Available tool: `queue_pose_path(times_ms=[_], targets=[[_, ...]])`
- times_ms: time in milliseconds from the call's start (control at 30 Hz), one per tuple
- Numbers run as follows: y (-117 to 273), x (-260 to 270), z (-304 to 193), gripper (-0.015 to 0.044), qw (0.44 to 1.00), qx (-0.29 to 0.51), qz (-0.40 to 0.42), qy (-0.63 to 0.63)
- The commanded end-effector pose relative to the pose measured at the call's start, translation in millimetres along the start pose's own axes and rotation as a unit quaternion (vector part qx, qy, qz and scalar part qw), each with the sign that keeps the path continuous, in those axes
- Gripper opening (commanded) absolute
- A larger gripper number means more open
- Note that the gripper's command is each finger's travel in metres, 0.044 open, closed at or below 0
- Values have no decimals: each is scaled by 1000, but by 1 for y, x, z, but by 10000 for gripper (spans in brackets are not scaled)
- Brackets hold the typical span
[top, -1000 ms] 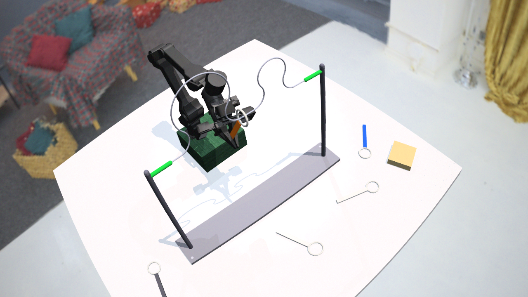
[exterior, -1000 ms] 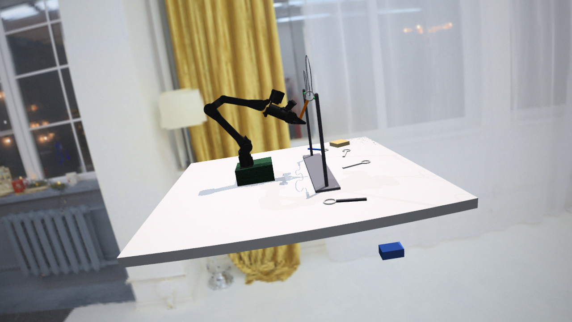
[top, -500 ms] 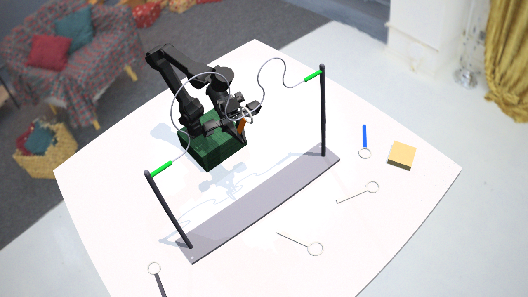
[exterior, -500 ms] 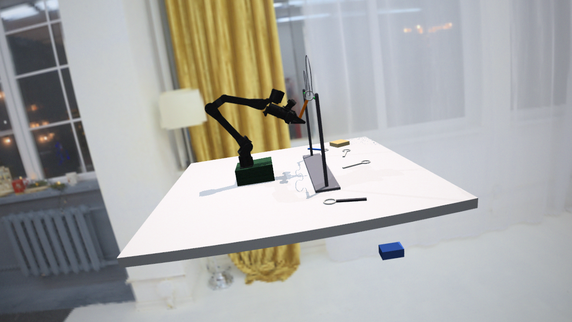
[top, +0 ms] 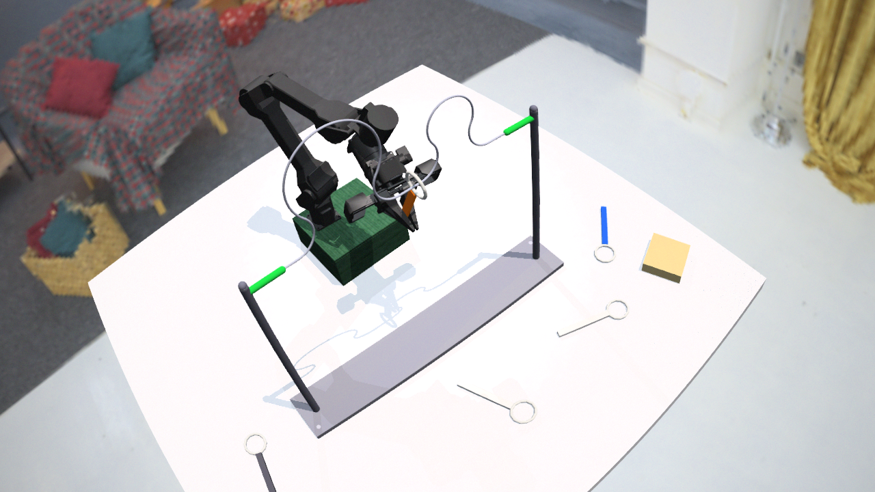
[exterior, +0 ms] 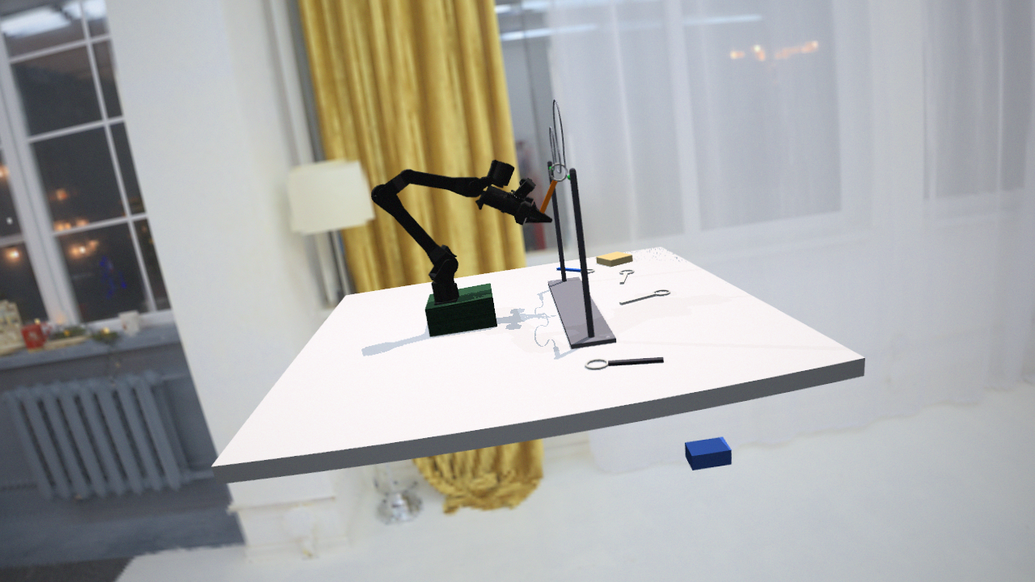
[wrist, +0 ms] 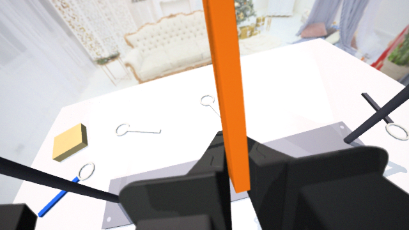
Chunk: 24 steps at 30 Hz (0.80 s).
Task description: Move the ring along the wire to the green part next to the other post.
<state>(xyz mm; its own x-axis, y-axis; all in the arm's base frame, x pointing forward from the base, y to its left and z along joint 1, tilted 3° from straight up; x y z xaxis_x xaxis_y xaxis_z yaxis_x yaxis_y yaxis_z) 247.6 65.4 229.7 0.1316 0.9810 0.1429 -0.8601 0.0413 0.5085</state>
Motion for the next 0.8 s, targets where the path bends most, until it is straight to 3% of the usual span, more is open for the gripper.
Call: queue_pose_path(times_ms=[0,767], targets=[[0,6,0,-150,1000,2,4,-13],[14,61,6,-150,977,36,99,-187]])
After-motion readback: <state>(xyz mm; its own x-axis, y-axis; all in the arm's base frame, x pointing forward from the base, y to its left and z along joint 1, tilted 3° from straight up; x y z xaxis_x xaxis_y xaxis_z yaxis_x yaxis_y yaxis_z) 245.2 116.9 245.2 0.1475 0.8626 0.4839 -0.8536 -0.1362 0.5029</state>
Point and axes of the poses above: the point midway between the two fingers, 35 mm back from their tips, its own y axis back along the fingers, its own x axis across the jaws, z = x × y, the point moved 7 cm from there along y, back along the fingers, and after that the axes turned 8 degrees about -y, right-handed, at the moved point
